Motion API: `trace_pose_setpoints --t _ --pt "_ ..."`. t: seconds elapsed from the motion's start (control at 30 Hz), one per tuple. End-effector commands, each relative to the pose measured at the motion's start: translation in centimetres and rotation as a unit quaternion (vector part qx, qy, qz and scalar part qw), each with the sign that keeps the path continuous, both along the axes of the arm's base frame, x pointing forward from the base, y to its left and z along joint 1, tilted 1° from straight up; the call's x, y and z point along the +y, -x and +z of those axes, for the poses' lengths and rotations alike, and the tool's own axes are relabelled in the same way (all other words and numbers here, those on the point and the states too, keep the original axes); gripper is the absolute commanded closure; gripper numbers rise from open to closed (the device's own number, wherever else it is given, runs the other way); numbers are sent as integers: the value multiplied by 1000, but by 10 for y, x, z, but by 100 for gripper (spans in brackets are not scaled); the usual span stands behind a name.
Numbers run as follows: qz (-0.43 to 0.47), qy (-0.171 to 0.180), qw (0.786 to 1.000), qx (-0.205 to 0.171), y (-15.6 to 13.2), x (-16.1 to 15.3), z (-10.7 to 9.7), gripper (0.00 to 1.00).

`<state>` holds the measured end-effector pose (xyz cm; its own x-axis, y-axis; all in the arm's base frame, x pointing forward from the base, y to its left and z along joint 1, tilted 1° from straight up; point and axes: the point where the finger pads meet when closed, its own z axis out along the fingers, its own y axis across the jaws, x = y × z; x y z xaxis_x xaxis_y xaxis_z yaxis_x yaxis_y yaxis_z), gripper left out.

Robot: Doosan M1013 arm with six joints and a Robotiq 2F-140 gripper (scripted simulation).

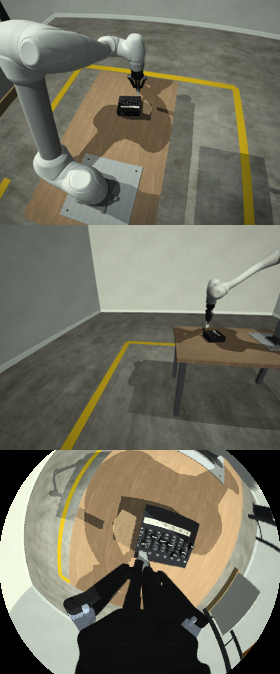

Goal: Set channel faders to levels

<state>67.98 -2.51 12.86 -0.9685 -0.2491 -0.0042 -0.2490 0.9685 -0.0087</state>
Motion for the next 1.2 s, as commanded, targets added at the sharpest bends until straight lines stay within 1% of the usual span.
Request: trace_pose_setpoints --t 0.0,0.6,1.17 --pt "0 0 1000 0 0 0 0 100" --pt "0 0 1000 0 0 0 -5 100" --pt "0 0 1000 0 0 0 -16 100"
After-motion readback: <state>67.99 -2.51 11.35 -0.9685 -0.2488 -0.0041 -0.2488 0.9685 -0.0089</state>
